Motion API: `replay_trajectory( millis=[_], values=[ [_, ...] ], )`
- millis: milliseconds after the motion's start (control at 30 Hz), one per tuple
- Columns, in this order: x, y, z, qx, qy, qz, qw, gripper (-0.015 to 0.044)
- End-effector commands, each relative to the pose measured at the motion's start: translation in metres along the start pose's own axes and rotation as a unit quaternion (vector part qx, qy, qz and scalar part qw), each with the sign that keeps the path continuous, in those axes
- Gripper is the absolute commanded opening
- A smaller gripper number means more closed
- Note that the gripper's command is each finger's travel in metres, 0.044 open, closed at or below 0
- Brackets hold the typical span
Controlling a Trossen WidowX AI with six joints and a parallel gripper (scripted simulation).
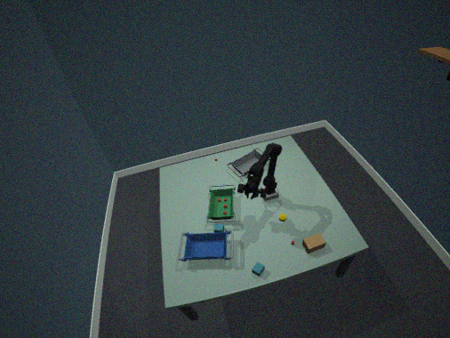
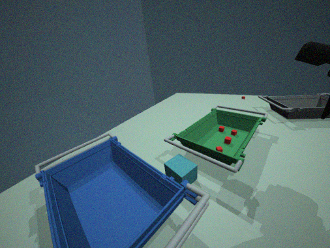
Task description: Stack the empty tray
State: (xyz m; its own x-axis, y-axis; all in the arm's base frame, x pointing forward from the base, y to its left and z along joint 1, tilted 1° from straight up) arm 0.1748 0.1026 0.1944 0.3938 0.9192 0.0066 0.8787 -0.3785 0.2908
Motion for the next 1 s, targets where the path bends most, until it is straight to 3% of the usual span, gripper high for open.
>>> replay_trajectory(
  millis=[0,100,133,167,433,600,767,967],
  values=[
    [-0.007,0.01,-0.044,-0.001,0.004,-0.001,1.0,0.0087],
    [-0.018,0.015,-0.079,-0.001,0.003,-0.001,1.0,0.0087],
    [-0.008,0.012,-0.048,0.0,0.0,-0.008,1.0,0.0087],
    [-0.006,0.013,-0.048,0.001,-0.001,-0.031,1.0,0.0087],
    [0.021,0.041,-0.042,0.024,0.003,-0.382,0.924,0.0087],
    [0.038,0.059,-0.035,0.035,0.016,-0.585,0.81,0.0087],
    [0.054,0.078,-0.025,0.04,0.034,-0.756,0.652,0.0087],
    [0.068,0.095,-0.014,0.038,0.054,-0.871,0.488,0.0087]
  ],
)
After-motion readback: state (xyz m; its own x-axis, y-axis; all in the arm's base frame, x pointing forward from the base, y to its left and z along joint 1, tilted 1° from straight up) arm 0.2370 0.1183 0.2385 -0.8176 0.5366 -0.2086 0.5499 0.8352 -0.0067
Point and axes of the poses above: the point midway between the two fingers, 35 mm back from their tips, its own z axis out along the fingers, its own y axis across the jaws, x = y × z, the point moved 5 cm from there along -z, back along the fingers, and after that the axes turned 3 degrees about -z, right-handed, at the moved point
